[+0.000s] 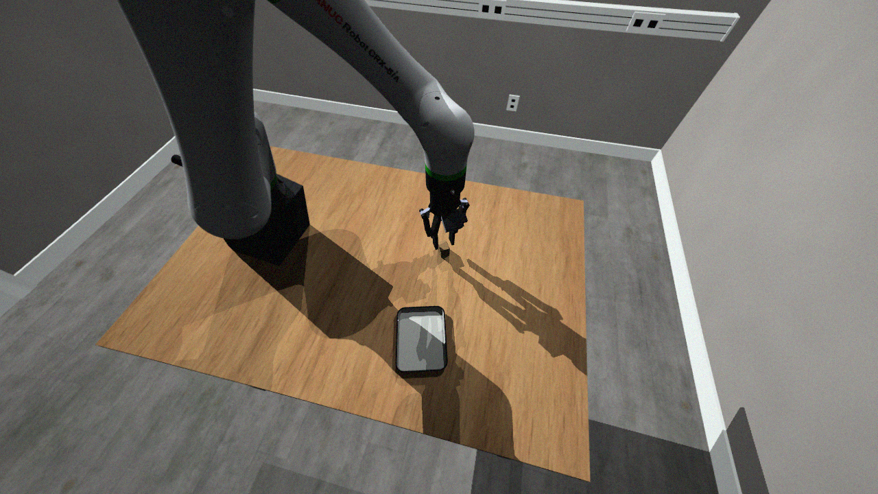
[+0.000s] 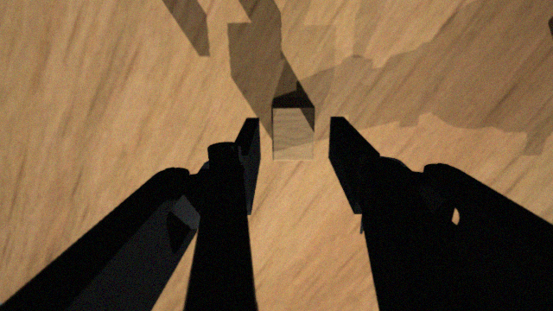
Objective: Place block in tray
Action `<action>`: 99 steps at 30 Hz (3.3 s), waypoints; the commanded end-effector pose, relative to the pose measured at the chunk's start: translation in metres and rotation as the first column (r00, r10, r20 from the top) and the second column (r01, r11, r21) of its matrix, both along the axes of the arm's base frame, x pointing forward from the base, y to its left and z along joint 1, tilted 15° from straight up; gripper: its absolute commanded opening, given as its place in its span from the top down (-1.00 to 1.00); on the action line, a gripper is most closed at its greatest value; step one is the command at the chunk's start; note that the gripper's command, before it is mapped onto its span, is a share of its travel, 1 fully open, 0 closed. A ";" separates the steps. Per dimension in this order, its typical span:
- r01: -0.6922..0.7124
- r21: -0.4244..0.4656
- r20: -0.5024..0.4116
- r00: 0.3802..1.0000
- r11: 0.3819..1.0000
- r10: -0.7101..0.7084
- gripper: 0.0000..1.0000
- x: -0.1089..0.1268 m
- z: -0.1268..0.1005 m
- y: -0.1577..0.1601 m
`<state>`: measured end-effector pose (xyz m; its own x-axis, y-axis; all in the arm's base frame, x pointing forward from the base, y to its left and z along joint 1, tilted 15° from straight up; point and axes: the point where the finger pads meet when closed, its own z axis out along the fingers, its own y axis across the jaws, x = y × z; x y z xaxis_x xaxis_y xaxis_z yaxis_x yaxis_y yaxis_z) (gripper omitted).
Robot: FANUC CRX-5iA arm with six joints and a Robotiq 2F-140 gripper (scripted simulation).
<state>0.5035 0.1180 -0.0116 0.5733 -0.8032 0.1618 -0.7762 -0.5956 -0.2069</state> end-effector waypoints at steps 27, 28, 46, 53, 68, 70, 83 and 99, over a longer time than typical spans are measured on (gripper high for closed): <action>0.000 0.000 0.001 1.000 1.000 0.000 0.28 0.003 -0.008 0.000; 0.000 0.000 0.001 1.000 1.000 0.000 0.28 0.004 -0.011 0.000; 0.000 0.000 0.001 1.000 1.000 0.000 0.28 0.011 -0.037 0.000; 0.000 0.000 0.001 1.000 1.000 0.000 0.28 0.011 -0.037 0.000; 0.000 0.000 0.001 1.000 1.000 0.000 0.80 0.011 -0.037 0.000; 0.000 0.000 0.001 1.000 1.000 0.000 0.80 0.011 -0.037 0.000; 0.000 0.000 0.001 1.000 1.000 0.000 0.80 0.011 -0.037 0.000; 0.000 0.000 0.001 1.000 1.000 0.000 0.80 0.009 -0.031 0.000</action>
<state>0.5129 0.1174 -0.0466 0.5727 -0.8036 0.1618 -0.7767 -0.5951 -0.2065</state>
